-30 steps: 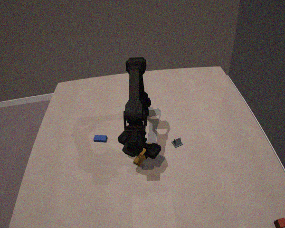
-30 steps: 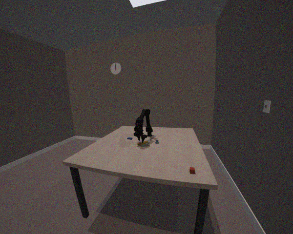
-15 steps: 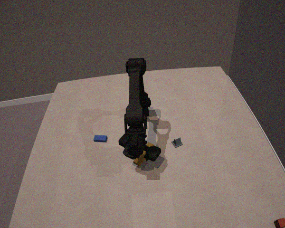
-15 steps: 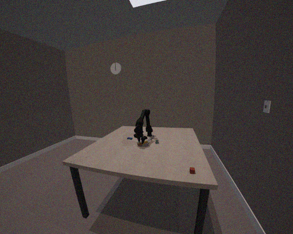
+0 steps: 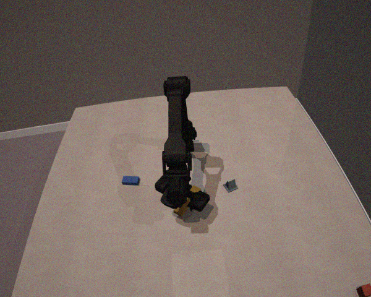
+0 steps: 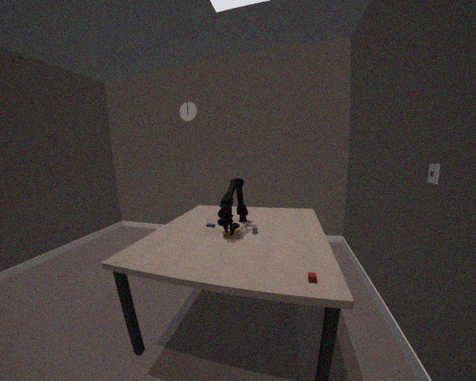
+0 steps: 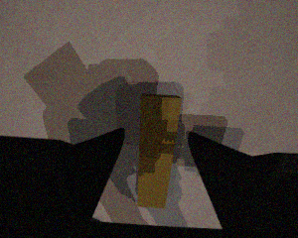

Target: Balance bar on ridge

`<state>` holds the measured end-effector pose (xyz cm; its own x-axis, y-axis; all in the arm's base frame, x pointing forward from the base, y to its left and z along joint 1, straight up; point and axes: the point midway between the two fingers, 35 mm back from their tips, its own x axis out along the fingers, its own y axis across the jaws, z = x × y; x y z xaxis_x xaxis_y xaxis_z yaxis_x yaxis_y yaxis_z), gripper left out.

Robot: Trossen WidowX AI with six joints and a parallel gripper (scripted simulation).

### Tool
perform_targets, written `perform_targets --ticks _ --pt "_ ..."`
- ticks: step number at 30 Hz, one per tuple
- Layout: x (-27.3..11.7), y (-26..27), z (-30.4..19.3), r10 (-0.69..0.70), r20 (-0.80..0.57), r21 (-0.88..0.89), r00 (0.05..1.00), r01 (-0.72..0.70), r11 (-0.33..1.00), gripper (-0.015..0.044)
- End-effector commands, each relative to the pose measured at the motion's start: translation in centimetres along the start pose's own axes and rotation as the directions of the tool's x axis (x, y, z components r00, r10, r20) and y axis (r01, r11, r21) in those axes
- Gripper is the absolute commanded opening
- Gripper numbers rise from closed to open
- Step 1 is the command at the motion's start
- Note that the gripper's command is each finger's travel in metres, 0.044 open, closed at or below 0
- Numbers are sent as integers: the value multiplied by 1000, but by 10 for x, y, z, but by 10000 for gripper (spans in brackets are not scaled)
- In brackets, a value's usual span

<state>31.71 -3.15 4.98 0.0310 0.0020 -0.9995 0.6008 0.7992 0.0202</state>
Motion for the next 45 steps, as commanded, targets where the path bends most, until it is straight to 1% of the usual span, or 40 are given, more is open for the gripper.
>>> perform_targets --ticks 1,3,9,17,21,45 --pt "1 -1 1 -4 3 4 1000 4 1000 315" --pt "1 -1 1 -4 3 4 1000 4 1000 315" --pt "0 0 0 0 0 0 1000 0 1000 157" --pt "0 0 0 0 0 0 1000 0 1000 104" --pt "-6 1 1 0 0 0 1000 0 1000 0" --pt "-68 2 3 -3 3 3 1000 3 1000 0"
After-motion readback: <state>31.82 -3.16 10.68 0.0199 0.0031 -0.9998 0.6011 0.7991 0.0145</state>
